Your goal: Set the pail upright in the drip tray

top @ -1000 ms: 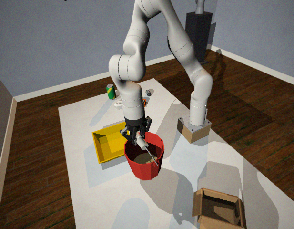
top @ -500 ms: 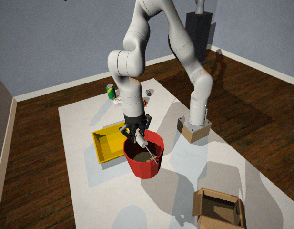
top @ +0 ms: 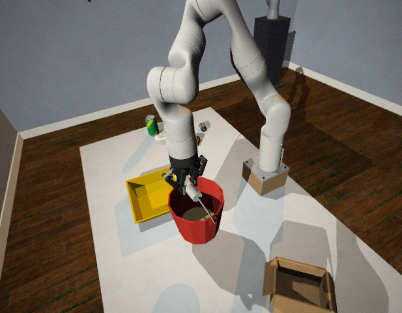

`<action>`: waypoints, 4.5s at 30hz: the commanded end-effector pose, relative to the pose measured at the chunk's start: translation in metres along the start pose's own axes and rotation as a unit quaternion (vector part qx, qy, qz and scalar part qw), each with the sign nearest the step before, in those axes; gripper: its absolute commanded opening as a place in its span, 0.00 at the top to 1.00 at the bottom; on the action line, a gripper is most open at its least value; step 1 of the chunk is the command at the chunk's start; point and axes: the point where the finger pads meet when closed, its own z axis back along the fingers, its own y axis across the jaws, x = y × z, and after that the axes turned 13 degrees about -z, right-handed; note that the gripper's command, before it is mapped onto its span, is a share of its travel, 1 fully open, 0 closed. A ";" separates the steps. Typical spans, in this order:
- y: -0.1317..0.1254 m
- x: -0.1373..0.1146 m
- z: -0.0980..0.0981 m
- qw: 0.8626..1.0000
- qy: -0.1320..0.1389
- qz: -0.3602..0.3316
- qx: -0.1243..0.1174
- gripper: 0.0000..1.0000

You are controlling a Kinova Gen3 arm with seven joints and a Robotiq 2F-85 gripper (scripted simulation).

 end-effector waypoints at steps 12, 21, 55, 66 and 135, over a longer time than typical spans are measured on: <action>0.000 0.000 0.001 1.000 0.000 0.000 -0.001 0.90; 0.000 0.000 0.001 1.000 0.000 0.000 -0.001 0.90; 0.000 0.000 0.001 1.000 0.000 0.000 -0.001 0.90; -0.001 -0.001 0.001 1.000 0.000 0.000 -0.001 0.90; -0.033 -0.084 0.001 1.000 0.000 0.000 -0.001 0.90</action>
